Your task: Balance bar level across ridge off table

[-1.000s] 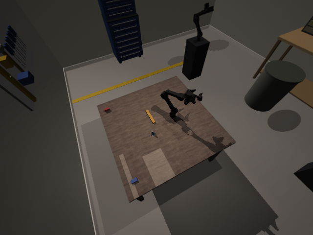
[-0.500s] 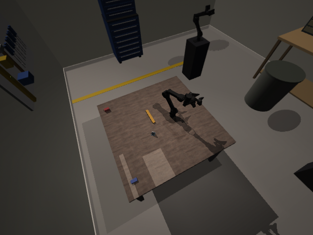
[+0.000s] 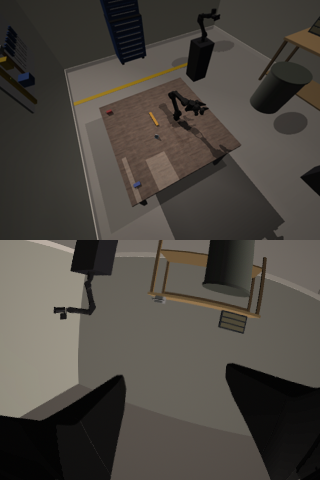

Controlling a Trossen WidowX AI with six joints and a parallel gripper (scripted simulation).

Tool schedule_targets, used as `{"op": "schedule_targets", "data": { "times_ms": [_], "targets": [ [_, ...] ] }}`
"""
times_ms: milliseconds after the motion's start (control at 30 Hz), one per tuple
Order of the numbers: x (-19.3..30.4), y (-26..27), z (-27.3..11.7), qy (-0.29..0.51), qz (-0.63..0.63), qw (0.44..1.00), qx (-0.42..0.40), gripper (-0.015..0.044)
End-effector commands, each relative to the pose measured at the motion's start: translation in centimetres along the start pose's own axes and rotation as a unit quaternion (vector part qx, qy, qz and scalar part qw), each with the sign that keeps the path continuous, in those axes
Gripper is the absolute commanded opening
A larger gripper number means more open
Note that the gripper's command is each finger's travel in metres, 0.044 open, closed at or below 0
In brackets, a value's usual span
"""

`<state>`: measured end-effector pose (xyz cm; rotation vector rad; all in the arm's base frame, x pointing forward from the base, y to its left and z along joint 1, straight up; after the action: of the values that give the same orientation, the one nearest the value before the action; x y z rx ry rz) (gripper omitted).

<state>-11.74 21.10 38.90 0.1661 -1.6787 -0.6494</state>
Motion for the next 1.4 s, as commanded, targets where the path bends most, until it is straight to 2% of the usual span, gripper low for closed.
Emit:
{"op": "schedule_targets", "data": {
  "times_ms": [0,633,1367],
  "targets": [
    [-1.8,1.4,-0.7,-0.035,0.002,0.999,-0.032,0.0315],
    [-8.5,5.8,-6.9,-0.199,0.004,0.966,-0.166,0.0315],
    [-15.0,6.9,-17.3,-0.391,0.036,0.881,-0.264,0.0315]
  ]
}}
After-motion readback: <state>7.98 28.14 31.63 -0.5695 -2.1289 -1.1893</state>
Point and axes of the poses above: the point midway between the two fingers, 35 mm back from their tips, its own z axis out along the fingers, its own y axis across the jaws, x = y × z, the point moved 4 cm from there along -z, back along the fingers, and after that the axes turned 14 degrees about -z, right-handed, at the moved point
